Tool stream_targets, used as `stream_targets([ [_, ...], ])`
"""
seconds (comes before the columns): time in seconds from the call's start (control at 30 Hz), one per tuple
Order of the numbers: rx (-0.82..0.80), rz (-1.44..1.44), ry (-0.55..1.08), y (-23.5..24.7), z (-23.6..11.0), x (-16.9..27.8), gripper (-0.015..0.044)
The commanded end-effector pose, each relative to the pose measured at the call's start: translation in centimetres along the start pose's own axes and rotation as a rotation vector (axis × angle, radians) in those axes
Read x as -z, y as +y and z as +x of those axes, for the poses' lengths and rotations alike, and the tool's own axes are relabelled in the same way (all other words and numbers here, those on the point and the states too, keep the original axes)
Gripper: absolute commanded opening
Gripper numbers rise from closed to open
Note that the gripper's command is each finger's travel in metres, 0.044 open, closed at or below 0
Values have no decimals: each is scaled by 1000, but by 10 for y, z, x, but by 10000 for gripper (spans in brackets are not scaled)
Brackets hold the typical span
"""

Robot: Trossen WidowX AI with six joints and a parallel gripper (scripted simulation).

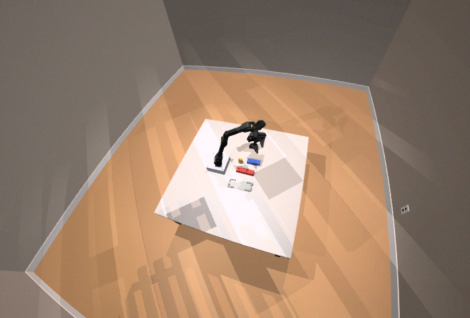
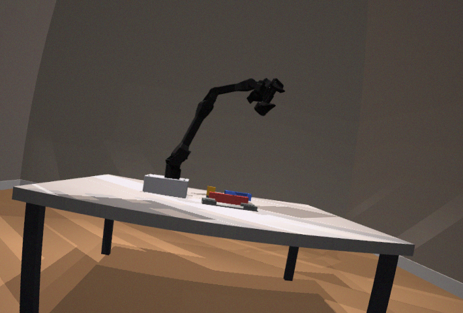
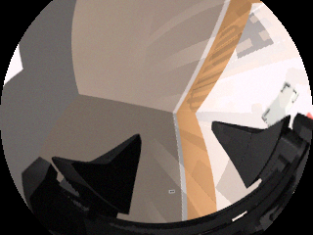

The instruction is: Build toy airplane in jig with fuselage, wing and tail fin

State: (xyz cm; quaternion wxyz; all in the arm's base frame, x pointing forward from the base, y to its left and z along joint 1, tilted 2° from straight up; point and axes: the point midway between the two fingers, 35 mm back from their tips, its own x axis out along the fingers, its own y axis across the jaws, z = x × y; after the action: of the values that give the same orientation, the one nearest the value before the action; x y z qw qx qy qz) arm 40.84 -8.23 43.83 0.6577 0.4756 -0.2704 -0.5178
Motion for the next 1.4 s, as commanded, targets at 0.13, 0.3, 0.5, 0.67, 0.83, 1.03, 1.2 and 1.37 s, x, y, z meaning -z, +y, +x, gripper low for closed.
stream_targets([
  [0.13, 60, -251, 108, -28, 10, 22, 440],
  [0.3, 161, -737, 362, -98, 23, 57, 440],
  [0.5, 220, -1151, 659, -176, 21, 75, 440],
  [0.67, 232, -1399, 906, -233, 12, 79, 440],
  [0.83, 210, -1593, 1177, -288, -5, 75, 440],
  [1.03, 123, -1748, 1553, -353, -34, 61, 440],
  [1.2, 61, -1777, 1722, -379, -50, 52, 440],
  [1.37, 61, -1777, 1722, -379, -50, 52, 440],
])
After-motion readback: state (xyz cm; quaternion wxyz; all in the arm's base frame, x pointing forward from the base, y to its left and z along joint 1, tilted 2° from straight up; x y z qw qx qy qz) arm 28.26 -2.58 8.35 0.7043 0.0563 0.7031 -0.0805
